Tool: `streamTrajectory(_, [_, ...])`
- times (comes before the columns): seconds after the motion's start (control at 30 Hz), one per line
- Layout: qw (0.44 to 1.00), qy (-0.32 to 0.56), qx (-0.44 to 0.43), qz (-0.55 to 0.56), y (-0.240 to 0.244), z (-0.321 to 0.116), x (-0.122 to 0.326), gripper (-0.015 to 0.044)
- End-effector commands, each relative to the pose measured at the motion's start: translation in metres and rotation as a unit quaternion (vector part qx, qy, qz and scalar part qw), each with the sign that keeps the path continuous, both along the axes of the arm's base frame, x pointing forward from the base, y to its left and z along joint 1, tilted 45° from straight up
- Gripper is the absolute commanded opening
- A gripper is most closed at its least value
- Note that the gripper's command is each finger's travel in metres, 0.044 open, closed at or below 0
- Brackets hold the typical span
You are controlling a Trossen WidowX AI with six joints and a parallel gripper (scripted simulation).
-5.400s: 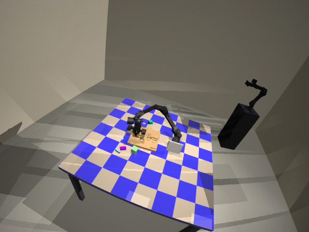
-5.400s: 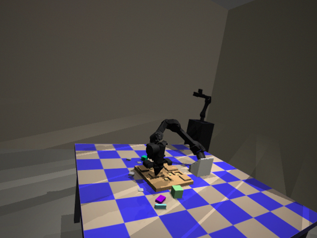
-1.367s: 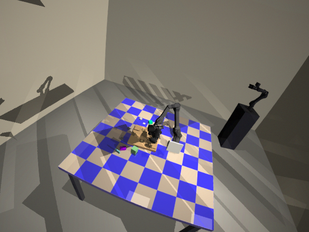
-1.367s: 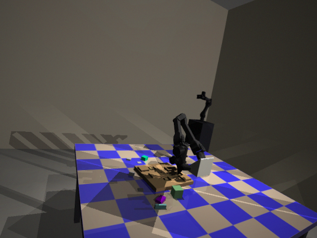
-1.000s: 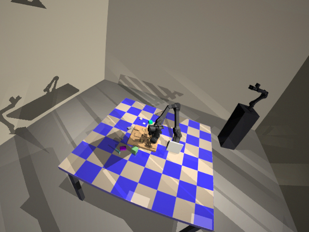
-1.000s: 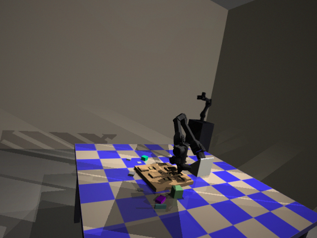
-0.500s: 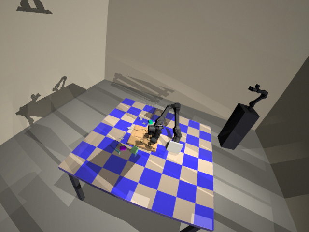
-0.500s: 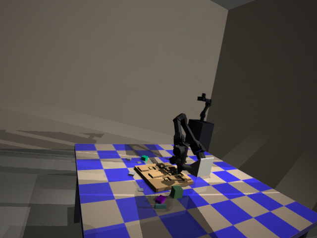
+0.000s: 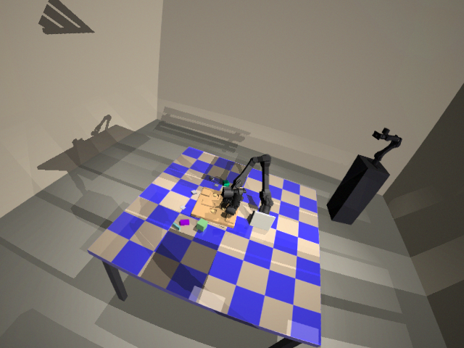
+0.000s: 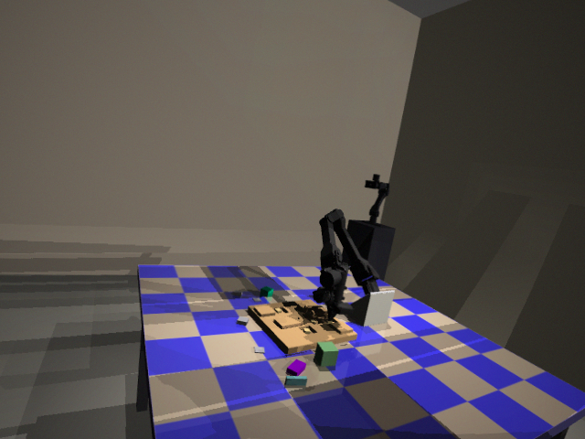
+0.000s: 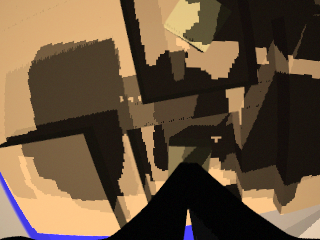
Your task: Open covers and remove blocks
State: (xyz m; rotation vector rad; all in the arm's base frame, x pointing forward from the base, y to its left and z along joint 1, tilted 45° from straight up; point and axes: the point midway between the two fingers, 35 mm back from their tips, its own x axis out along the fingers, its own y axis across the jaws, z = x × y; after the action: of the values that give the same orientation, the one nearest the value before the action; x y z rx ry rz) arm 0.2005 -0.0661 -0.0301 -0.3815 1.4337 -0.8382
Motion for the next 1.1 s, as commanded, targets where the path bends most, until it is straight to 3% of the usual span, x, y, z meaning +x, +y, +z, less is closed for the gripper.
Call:
streamTrajectory(0.0, [1.0,-0.002,0.002,-0.002,0.003,0.003,0.003,0.0])
streamTrajectory(0.2, [1.0,0.001,0.002,-0.001,0.007,0.009,0.004,0.0])
streamTrajectory(0.4, [1.0,0.004,0.002,0.0,0.02,0.02,0.005,0.0144])
streamTrajectory(0.67, [1.0,0.001,0.003,-0.001,0.043,0.045,0.008,0.0144])
streamTrajectory(1.07, [1.0,0.001,0.003,-0.001,0.032,0.033,0.007,0.0144])
